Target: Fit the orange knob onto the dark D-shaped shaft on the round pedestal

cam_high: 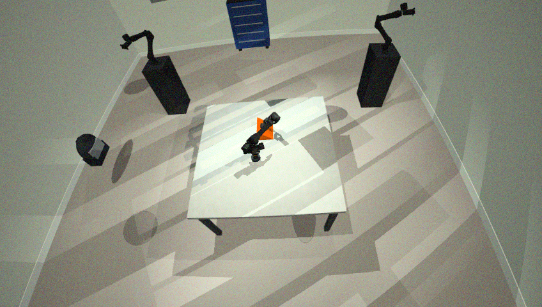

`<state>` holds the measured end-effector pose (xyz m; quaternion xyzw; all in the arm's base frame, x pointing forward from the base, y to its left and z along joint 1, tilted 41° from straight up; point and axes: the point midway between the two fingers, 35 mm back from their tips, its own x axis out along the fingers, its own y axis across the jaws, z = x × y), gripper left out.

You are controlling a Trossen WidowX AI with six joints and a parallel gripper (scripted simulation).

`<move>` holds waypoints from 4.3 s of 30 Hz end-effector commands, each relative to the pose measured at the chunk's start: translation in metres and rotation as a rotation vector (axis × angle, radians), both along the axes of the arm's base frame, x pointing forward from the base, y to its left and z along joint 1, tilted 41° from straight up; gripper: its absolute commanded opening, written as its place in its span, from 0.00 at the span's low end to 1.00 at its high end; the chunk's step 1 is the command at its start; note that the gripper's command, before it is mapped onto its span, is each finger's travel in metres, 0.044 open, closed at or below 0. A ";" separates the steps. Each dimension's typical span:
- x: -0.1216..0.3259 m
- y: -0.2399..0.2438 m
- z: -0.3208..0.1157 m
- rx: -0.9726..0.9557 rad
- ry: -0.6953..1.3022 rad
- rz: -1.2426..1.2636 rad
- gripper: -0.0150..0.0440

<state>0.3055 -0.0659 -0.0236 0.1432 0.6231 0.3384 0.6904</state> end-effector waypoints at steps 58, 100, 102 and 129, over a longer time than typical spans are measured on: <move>0.003 -0.001 0.001 -0.001 -0.143 0.160 0.25; 0.003 -0.003 0.001 0.000 -0.406 0.472 0.25; 0.004 -0.003 0.001 0.000 -0.413 0.480 0.25; 0.003 0.000 0.000 0.000 -0.413 0.480 0.25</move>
